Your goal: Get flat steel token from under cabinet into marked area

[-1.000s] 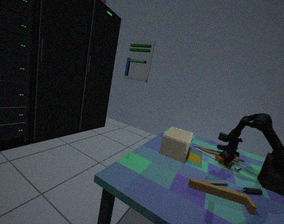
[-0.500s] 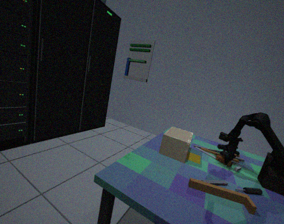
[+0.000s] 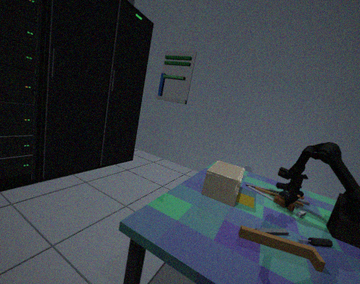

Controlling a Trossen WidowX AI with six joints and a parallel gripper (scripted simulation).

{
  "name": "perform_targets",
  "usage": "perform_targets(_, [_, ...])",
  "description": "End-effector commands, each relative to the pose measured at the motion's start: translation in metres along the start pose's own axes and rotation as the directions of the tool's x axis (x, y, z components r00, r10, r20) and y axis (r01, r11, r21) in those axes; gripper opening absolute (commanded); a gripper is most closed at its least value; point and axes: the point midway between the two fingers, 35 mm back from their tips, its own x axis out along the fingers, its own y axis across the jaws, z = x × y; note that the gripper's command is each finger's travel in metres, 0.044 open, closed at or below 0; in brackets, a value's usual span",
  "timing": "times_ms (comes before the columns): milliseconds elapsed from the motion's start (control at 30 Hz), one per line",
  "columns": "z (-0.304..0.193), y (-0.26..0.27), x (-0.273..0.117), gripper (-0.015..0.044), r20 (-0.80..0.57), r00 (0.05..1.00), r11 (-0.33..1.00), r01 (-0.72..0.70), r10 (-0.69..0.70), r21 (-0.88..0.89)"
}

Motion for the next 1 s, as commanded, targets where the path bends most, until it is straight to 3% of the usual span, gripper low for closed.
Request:
perform_targets(0, [0.002, -0.005, -0.001, 0.0, 0.004, 1.0, 1.0, 0.009, -0.009, 0.01])
perform_targets(967, [0.006, -0.017, -0.002, 0.0, 0.004, 1.0, 1.0, 0.01, -0.01, 0.009])
